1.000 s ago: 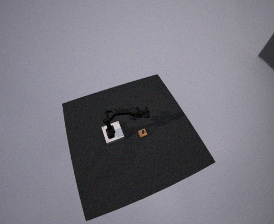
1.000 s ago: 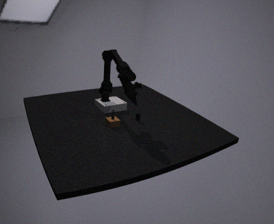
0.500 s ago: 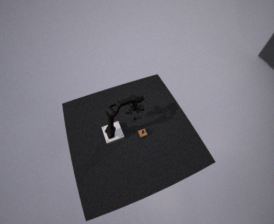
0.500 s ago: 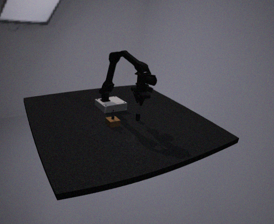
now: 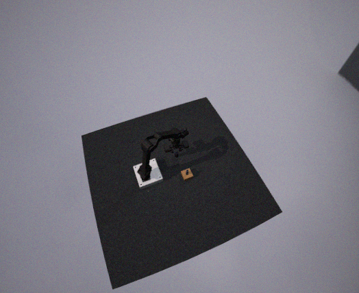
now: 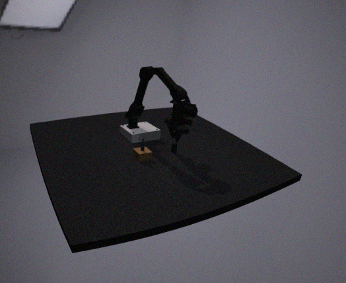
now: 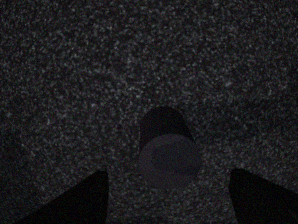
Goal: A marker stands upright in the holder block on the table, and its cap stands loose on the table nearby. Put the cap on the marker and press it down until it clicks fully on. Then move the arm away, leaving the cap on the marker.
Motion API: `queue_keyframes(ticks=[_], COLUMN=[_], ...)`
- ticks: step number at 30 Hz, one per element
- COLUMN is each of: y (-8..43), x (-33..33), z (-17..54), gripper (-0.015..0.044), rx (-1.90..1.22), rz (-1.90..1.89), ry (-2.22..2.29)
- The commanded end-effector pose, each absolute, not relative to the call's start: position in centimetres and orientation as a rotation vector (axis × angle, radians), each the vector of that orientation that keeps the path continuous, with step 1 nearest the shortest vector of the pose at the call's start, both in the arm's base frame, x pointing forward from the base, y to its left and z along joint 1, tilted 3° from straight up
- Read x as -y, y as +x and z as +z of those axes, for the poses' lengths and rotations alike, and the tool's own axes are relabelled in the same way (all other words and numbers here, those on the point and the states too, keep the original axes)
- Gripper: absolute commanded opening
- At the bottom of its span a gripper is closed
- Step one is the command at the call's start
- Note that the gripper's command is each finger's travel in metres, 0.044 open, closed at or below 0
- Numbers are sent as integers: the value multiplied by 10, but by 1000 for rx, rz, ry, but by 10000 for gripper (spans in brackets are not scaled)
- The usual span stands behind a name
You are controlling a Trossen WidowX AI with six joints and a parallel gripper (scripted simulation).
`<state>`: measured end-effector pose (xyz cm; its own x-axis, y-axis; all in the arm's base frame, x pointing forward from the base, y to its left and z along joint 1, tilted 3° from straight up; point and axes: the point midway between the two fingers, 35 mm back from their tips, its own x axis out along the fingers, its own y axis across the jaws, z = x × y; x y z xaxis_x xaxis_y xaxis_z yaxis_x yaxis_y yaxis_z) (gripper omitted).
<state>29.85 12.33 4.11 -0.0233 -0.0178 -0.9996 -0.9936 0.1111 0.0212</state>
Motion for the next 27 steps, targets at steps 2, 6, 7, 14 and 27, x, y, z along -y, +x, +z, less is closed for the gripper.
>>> queue_keyframes(ticks=[2,6,7,14,27], y=[299,299,299,299,298], x=[-123,-123,-123,-123,-122], z=[33,27,25,14,-7], gripper=[250,250,250,250,250], rx=[-1292,-1292,-1292,-1292,-1292], rz=[1128,1128,1128,1128,1128], ry=[-1131,-1131,-1131,-1131,-1131])
